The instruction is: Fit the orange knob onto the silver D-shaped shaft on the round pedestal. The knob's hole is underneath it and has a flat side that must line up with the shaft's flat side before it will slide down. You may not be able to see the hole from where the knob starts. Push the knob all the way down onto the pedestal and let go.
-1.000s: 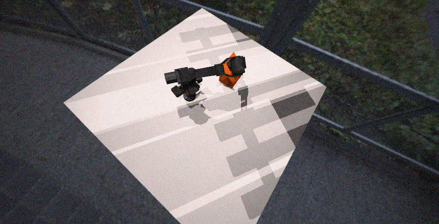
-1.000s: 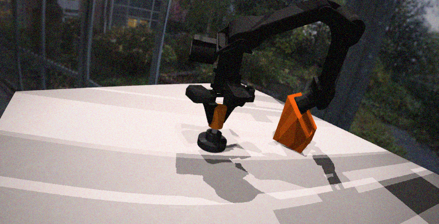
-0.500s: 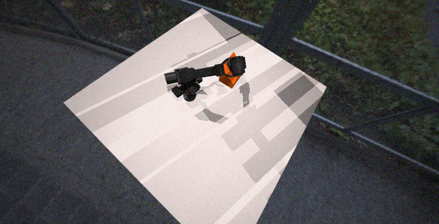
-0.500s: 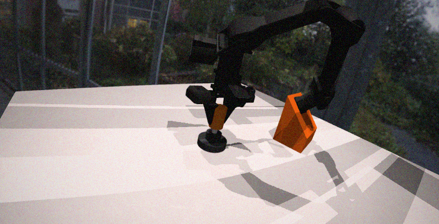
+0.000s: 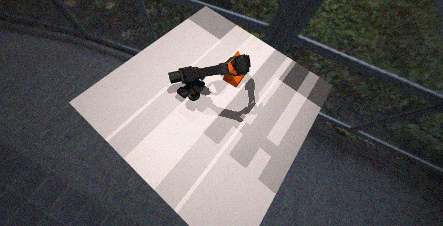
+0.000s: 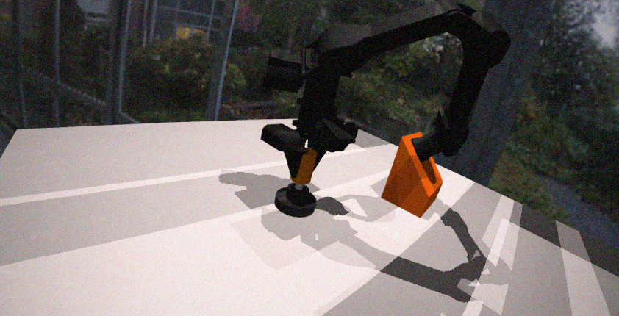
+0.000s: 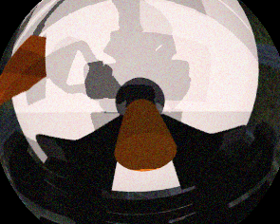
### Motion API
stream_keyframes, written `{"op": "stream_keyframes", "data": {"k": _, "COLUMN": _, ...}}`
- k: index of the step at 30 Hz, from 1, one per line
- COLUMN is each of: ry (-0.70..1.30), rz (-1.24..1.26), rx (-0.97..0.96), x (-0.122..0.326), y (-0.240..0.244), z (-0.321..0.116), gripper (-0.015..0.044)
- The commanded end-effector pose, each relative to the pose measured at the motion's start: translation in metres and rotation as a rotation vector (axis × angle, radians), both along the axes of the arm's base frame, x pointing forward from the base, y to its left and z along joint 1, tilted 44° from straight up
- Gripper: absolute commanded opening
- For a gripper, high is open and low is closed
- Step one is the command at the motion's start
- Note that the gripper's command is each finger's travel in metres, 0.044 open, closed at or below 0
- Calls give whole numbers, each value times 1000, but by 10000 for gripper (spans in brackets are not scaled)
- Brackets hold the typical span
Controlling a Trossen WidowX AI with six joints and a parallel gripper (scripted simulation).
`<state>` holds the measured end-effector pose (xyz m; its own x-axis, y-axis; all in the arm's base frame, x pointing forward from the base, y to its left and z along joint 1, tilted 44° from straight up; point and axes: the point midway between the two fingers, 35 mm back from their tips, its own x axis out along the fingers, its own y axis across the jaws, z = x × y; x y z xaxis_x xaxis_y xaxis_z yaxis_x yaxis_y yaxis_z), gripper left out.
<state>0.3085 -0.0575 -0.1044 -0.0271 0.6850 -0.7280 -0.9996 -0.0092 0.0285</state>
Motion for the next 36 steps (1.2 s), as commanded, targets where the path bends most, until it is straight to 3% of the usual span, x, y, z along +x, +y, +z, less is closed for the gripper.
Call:
{"op": "stream_keyframes", "data": {"k": 1, "ry": -9, "rz": 6, "rx": -3, "x": -1, "y": -1, "z": 0, "gripper": 0}}
{"op": "stream_keyframes", "data": {"k": 18, "ry": -9, "rz": 6, "rx": -3, "x": 1, "y": -1, "z": 3, "gripper": 0}}
{"op": "stream_keyframes", "data": {"k": 25, "ry": -146, "rz": 151, "rx": 2, "x": 2, "y": -2, "z": 2, "gripper": 0}}
{"op": "stream_keyframes", "data": {"k": 36, "ry": -153, "rz": 159, "rx": 3, "x": 0, "y": 1, "z": -2, "gripper": 0}}
